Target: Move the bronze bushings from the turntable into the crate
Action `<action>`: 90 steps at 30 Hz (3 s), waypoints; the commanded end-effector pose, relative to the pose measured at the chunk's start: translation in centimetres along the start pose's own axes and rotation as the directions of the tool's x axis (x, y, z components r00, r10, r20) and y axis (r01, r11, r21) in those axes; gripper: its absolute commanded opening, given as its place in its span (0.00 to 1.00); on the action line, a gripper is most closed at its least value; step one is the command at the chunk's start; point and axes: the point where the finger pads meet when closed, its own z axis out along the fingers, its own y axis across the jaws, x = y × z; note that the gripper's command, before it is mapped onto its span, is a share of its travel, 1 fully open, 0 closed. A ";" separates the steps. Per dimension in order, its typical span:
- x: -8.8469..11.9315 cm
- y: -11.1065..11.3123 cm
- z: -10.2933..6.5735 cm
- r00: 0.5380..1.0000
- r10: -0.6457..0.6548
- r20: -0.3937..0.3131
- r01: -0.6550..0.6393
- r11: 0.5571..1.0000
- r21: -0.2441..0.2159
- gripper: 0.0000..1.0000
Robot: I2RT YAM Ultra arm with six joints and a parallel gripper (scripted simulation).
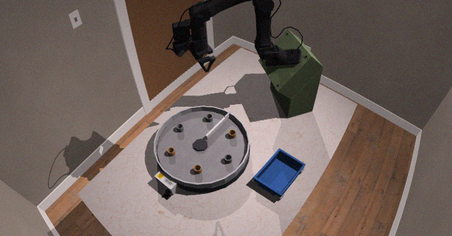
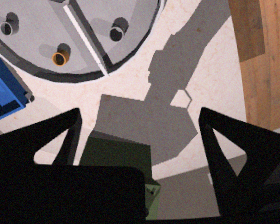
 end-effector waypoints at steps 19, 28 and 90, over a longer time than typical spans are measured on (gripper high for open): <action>0.1 0.1 1.0 1.000 0.008 -0.017 -0.009 1.000 -0.003 1.00; -1.0 3.1 8.9 0.980 0.195 -0.026 -0.195 0.981 0.007 1.00; -2.2 7.2 13.1 0.935 0.352 0.039 -0.352 0.936 -0.004 0.11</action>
